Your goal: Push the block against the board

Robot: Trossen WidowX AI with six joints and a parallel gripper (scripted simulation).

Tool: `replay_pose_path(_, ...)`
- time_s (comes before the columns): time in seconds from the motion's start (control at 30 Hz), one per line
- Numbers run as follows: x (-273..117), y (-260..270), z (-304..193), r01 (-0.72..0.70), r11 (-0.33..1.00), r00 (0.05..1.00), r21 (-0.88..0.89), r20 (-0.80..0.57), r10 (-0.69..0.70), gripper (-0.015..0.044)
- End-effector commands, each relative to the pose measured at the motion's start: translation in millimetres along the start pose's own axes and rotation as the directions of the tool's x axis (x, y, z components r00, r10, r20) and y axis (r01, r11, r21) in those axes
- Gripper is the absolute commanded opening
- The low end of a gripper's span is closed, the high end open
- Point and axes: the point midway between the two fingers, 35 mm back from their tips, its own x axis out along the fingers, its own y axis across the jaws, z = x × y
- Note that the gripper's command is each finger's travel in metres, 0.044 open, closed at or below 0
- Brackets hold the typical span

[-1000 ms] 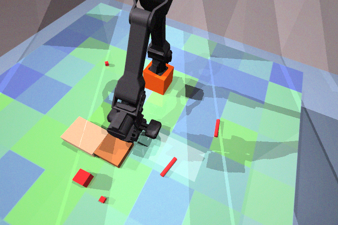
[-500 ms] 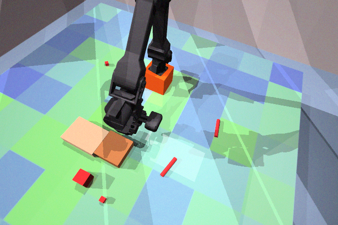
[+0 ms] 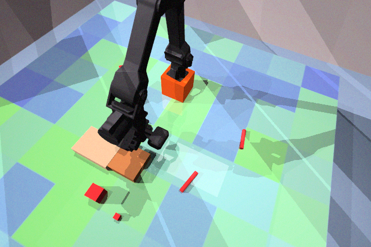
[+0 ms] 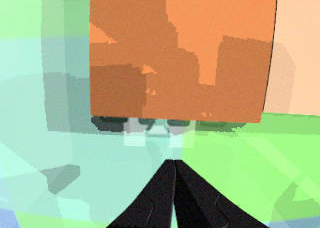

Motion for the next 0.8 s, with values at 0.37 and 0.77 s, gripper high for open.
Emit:
replay_pose_path(0.37, 40.9, -2.3, -4.4, 0.003, 1.000, 1.000, 0.003, -0.024, -0.003, 0.0000)
replay_pose_path(0.77, 40.8, -2.3, 5.2, 0.003, 1.000, 1.000, 0.003, -0.024, -0.003, 0.0000)
